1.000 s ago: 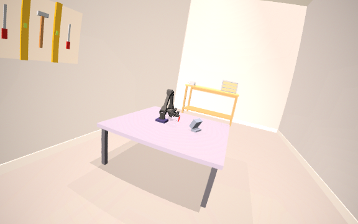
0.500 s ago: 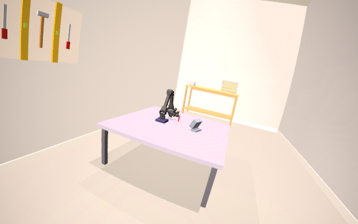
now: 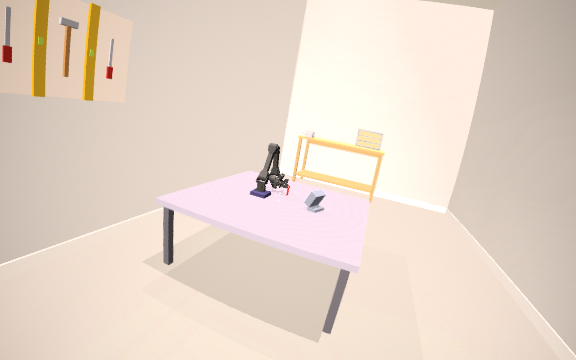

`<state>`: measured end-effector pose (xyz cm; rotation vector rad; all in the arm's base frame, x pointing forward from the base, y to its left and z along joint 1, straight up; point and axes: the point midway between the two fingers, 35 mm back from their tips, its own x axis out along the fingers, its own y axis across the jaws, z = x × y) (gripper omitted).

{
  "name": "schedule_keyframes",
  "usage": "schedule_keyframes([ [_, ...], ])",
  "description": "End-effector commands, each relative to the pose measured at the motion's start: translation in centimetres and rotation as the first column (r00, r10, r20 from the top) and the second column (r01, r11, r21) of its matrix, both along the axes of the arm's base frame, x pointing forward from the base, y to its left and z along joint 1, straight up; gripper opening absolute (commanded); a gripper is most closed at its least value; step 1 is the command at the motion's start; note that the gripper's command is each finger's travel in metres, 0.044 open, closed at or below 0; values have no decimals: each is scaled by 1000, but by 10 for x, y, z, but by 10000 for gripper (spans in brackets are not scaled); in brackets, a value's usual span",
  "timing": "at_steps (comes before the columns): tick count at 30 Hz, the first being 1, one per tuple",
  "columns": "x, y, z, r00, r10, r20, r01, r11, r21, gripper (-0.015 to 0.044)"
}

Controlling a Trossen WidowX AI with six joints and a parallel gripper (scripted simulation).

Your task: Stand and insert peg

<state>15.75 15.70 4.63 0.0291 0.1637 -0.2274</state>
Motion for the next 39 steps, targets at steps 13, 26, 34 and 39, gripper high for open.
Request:
schedule_keyframes([
  [13,0,0,0,1000,0,0,0,1000,0,440],
  [26,1,16,78,1000,27,-14,-27,1000,0,440],
  [34,0,-3,162,998,54,-25,-54,999,-4,440],
  [39,1,-4,160,998,39,-41,-40,999,-9,440],
])
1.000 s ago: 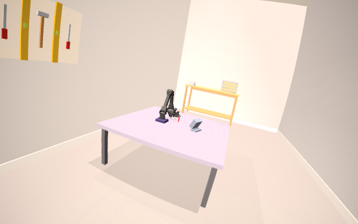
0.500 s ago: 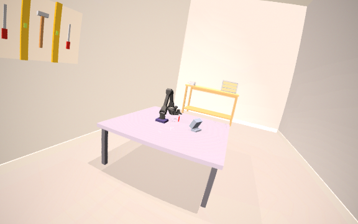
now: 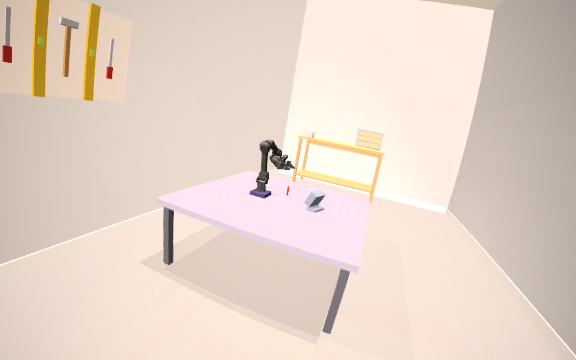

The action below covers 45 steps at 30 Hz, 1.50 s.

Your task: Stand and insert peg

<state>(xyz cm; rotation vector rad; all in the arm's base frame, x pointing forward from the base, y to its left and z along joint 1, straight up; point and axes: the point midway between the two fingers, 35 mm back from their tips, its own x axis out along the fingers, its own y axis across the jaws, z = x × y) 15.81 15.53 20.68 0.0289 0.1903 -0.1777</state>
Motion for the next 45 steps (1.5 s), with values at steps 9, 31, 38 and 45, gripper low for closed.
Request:
schedule_keyframes([
  [9,8,-23,-24,953,-188,-237,172,981,-87,440],
  [31,9,-35,-74,551,-274,-789,306,945,-115,440],
  [38,11,-25,-80,404,-152,-902,288,957,-32,440],
  [45,20,-11,-79,288,27,-957,261,960,106,440],
])
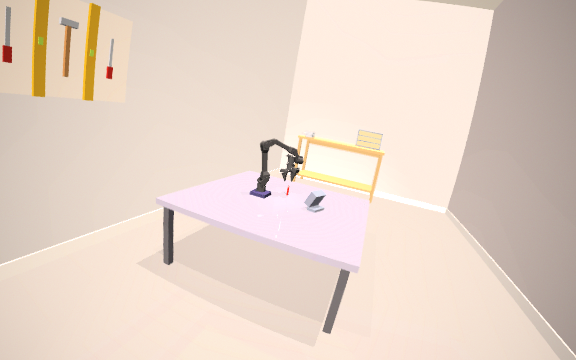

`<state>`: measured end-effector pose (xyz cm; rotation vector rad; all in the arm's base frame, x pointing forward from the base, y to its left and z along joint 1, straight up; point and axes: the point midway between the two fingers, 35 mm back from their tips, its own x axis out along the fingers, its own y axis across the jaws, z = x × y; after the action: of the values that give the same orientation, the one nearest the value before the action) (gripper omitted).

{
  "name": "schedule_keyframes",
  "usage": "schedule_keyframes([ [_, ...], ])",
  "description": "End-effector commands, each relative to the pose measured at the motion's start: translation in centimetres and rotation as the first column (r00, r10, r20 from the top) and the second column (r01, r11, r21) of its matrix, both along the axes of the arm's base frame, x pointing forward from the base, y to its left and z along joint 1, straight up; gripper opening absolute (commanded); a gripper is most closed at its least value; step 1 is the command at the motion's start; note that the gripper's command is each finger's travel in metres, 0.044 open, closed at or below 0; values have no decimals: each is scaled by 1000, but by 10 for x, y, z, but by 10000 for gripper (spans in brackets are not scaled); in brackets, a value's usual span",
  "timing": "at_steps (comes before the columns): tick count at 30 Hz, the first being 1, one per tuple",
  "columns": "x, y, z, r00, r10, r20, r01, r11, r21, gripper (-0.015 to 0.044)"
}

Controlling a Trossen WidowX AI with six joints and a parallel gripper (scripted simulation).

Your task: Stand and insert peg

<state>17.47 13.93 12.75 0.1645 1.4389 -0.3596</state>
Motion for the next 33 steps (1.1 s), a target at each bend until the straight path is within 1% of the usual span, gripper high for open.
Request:
schedule_keyframes([
  [1,5,7,1,999,26,-46,-22,996,84,440],
  [3,8,10,3,997,41,-65,-32,990,135,440],
  [5,9,11,4,996,47,-71,-35,988,153,440],
  [12,9,11,3,996,50,-71,-39,987,153,440],
  [20,10,12,-16,978,199,-69,-187,971,150,440],
  [33,11,13,-30,977,202,-69,-190,970,150,440],
])
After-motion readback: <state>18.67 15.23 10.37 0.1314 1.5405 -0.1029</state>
